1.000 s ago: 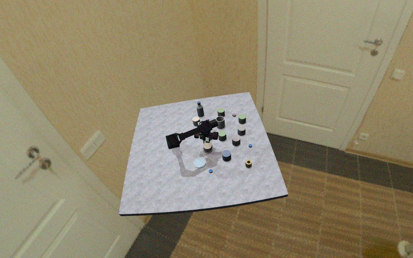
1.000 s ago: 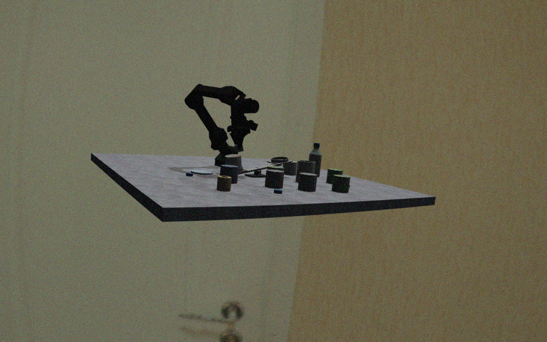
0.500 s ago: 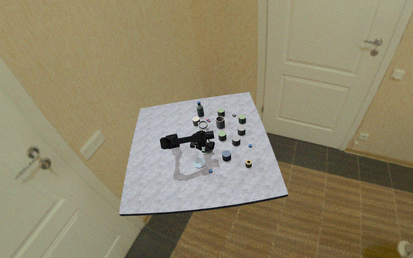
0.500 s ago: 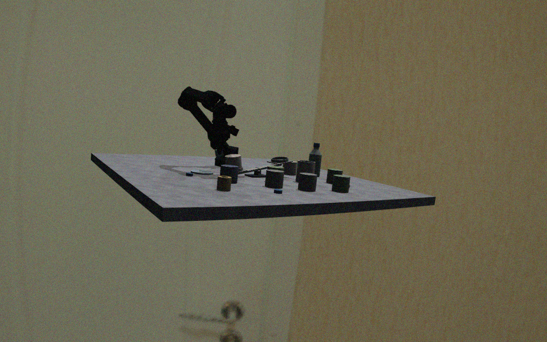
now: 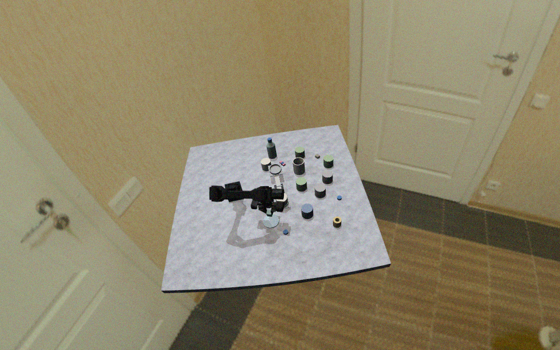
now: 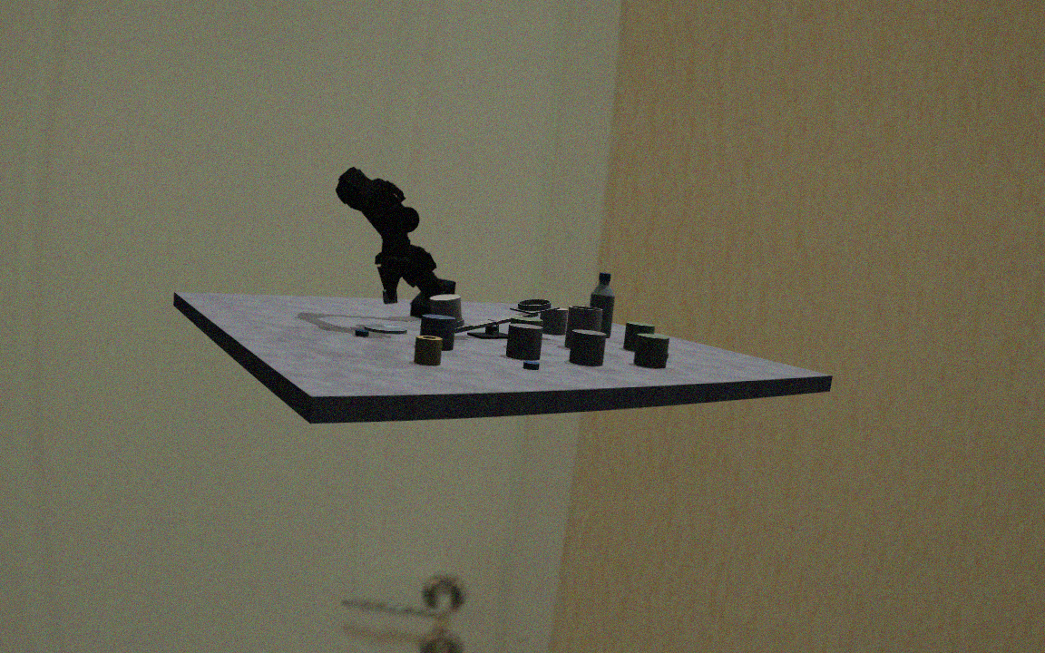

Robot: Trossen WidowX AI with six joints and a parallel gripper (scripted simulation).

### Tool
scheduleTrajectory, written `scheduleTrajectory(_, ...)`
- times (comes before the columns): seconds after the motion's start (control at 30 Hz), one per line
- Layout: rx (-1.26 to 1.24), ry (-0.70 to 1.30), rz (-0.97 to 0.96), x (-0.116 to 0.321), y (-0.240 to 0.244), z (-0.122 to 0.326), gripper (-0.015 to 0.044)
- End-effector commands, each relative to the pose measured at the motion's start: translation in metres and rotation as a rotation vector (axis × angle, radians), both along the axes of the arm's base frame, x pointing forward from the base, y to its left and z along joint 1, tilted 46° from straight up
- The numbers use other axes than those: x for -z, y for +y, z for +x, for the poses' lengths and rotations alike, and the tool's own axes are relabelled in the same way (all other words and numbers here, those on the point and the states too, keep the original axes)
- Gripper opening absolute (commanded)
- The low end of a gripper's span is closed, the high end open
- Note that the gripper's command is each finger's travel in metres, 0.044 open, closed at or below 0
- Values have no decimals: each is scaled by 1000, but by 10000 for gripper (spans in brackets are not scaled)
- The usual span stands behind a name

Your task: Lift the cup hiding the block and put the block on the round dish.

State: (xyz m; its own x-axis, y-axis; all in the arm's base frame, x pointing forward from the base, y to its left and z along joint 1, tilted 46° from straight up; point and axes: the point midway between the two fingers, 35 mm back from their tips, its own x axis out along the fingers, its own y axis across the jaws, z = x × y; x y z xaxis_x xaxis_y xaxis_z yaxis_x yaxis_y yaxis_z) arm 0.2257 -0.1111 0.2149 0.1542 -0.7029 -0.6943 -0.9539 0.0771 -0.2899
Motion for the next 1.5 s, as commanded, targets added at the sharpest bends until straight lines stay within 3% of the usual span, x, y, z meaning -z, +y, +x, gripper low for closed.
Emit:
scheduleTrajectory(0.0, 1, 1, -9, 3, -6, -2, 0)
scheduleTrajectory(0.97, 1, 0, -14, 40, -46, 6, 0)
scheduleTrajectory(1.47, 5, -1, -18, 36, -43, 5, 394)
